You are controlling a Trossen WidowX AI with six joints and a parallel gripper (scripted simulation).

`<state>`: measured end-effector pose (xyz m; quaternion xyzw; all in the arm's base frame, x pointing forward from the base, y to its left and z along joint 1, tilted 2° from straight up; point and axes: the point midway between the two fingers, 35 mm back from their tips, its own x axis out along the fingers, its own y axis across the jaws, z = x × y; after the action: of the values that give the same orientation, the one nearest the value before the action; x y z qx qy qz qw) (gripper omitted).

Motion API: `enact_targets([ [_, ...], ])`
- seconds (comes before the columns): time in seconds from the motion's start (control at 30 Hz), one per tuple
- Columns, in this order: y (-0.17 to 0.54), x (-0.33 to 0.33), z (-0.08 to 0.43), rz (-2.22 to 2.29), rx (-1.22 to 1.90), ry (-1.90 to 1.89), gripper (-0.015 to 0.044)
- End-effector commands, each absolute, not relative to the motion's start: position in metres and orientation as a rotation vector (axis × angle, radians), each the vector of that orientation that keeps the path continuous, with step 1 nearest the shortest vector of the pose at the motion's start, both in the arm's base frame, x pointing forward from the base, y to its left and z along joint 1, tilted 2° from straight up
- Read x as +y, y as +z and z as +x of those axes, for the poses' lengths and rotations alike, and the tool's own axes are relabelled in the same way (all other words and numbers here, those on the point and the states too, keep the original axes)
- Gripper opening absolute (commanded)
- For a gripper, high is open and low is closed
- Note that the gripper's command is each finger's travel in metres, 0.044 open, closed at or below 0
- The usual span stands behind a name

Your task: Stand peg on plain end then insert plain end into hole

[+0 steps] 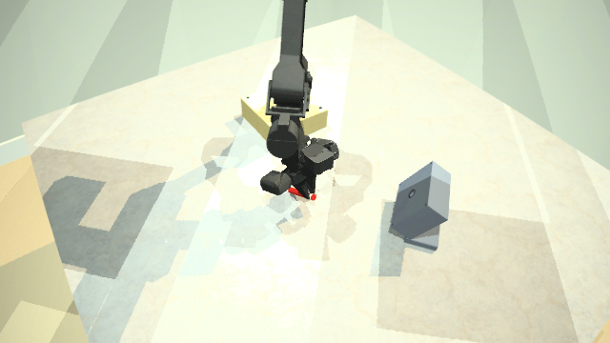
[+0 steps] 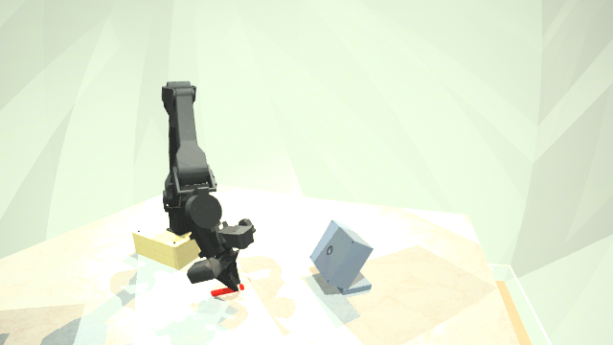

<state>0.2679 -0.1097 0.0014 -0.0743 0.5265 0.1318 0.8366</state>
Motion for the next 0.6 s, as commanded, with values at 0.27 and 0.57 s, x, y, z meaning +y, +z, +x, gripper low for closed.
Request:
enact_targets([
  [0.27,0.0043,-0.1101,0.2602,-0.141,1.016,0.291,0.0051],
  [0.57,0.0071,-0.1118,0.2550,-0.129,0.940,0.295,0.0051],
])
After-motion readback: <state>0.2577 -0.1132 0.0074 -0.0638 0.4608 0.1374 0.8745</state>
